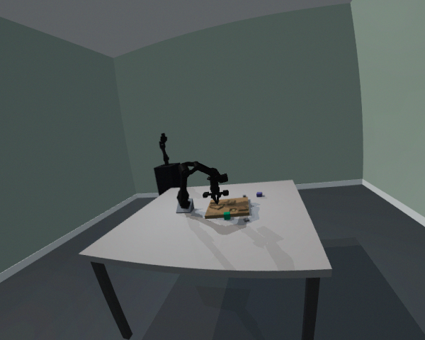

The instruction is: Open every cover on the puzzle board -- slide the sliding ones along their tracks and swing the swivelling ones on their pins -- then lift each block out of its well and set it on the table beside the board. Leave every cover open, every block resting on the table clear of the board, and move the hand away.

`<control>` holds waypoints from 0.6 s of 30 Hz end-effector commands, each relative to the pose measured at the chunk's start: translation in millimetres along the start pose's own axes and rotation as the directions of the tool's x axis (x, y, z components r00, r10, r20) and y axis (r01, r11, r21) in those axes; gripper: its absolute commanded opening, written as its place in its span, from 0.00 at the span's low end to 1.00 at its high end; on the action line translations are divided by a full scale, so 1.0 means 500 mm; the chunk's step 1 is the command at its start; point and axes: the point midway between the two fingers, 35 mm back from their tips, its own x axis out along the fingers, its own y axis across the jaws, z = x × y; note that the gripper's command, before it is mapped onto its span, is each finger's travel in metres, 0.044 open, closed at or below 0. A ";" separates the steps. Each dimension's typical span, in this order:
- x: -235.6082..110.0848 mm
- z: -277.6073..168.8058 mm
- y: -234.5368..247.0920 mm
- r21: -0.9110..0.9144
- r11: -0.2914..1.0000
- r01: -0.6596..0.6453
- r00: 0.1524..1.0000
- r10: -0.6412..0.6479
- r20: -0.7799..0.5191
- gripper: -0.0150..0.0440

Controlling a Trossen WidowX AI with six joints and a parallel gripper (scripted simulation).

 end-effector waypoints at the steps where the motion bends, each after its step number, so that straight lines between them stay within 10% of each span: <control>1: 0.001 -0.007 0.016 0.004 1.000 -0.003 1.000 0.003 0.001 0.25; 18: 0.001 -0.027 0.044 0.003 1.000 -0.004 1.000 0.004 0.001 0.25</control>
